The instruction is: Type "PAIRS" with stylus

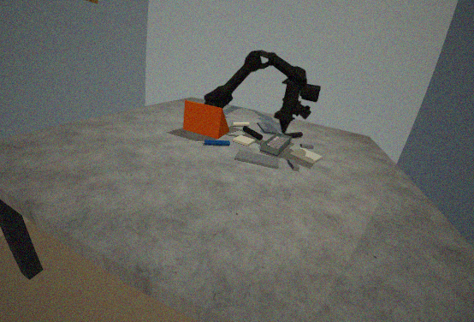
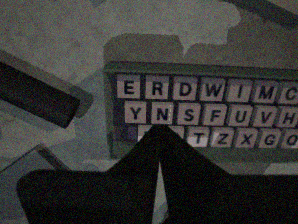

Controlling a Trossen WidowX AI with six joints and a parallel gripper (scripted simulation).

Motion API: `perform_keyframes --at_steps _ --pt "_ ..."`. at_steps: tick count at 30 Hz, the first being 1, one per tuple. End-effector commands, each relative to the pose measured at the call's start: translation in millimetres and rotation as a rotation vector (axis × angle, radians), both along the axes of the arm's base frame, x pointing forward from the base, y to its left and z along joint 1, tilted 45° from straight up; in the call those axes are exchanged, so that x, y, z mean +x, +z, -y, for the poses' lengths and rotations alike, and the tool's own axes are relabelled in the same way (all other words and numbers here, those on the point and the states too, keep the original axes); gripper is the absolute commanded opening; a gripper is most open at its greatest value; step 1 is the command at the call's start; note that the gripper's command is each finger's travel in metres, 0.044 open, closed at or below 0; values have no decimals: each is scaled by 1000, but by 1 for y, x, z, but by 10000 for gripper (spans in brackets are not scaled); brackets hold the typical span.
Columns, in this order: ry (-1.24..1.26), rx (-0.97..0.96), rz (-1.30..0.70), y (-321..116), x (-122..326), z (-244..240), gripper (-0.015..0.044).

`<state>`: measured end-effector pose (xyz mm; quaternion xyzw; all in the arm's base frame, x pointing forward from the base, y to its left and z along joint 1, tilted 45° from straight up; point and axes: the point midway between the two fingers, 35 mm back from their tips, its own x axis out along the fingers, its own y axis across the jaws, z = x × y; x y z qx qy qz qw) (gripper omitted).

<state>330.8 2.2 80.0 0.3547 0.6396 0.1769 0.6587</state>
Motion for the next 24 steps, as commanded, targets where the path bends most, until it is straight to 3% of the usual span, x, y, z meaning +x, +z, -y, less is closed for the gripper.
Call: perform_keyframes --at_steps 1,6,18,24 --pt "1 7 -6 -3 0 2 0" --pt "1 5 -7 -45 -14 43 0" --pt "1 4 -7 -49 -15 46 0" --pt "1 2 -7 -93 -30 90 0"
